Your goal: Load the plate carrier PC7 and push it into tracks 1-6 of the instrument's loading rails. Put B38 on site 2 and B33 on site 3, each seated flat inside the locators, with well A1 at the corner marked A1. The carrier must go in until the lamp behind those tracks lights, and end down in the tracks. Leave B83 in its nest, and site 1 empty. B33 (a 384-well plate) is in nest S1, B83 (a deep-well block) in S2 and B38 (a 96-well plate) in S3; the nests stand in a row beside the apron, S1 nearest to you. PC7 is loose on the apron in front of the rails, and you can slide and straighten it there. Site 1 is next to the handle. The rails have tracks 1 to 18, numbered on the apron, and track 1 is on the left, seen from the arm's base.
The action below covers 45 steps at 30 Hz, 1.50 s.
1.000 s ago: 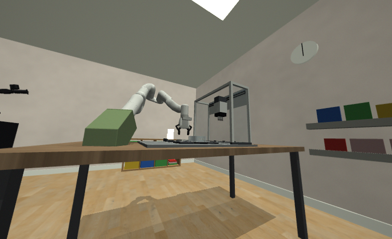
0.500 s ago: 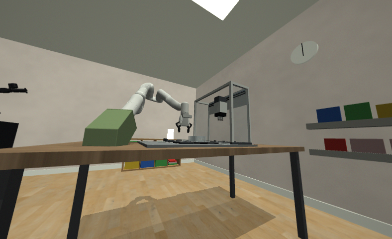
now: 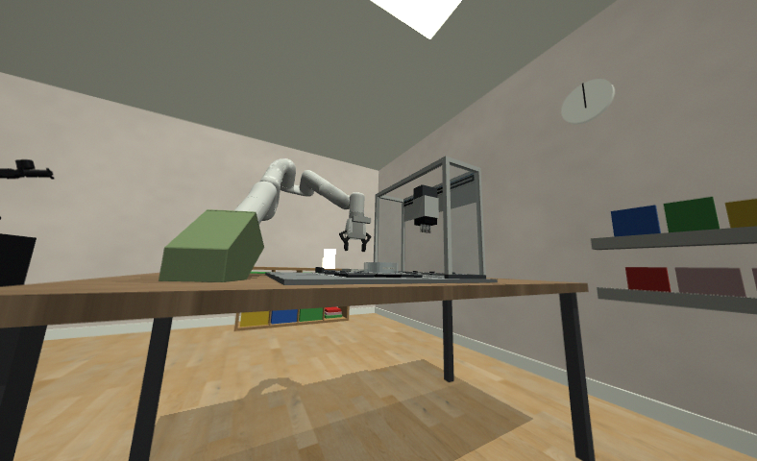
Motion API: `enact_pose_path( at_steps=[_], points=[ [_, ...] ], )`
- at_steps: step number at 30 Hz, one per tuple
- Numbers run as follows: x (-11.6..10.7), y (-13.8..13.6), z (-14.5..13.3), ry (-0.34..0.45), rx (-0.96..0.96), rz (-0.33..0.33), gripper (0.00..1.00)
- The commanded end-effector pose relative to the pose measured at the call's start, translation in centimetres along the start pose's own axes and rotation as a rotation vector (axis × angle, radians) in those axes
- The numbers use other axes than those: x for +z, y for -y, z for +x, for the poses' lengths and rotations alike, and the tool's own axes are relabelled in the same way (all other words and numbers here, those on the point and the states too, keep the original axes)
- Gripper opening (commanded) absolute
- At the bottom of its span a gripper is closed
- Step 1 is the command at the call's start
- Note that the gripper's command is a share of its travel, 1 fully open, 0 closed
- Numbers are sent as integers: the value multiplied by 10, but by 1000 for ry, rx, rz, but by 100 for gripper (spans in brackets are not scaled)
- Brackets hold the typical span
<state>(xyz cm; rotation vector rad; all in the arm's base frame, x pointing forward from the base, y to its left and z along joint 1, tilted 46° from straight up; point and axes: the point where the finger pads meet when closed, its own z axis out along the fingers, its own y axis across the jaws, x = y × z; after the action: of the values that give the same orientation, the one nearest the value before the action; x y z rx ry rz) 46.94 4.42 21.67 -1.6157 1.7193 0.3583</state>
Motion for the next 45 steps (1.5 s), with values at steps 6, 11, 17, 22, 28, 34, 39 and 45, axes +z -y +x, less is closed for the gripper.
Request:
enact_pose_path(
  at_steps=[6, 11, 17, 22, 28, 34, 39, 45],
  points=[
    [-13, 1, 0, -1, -1, 3, 100],
    [-21, 1, 0, -1, -1, 3, 100],
    [-21, 1, 0, -1, -1, 3, 100],
    [-21, 1, 0, -1, -1, 3, 100],
    [-21, 1, 0, -1, -101, 3, 100],
    [-21, 1, 0, -1, -301, 3, 100],
    [-21, 1, 0, -1, -401, 3, 100],
    [-21, 1, 0, -1, -601, 3, 100]
  ],
)
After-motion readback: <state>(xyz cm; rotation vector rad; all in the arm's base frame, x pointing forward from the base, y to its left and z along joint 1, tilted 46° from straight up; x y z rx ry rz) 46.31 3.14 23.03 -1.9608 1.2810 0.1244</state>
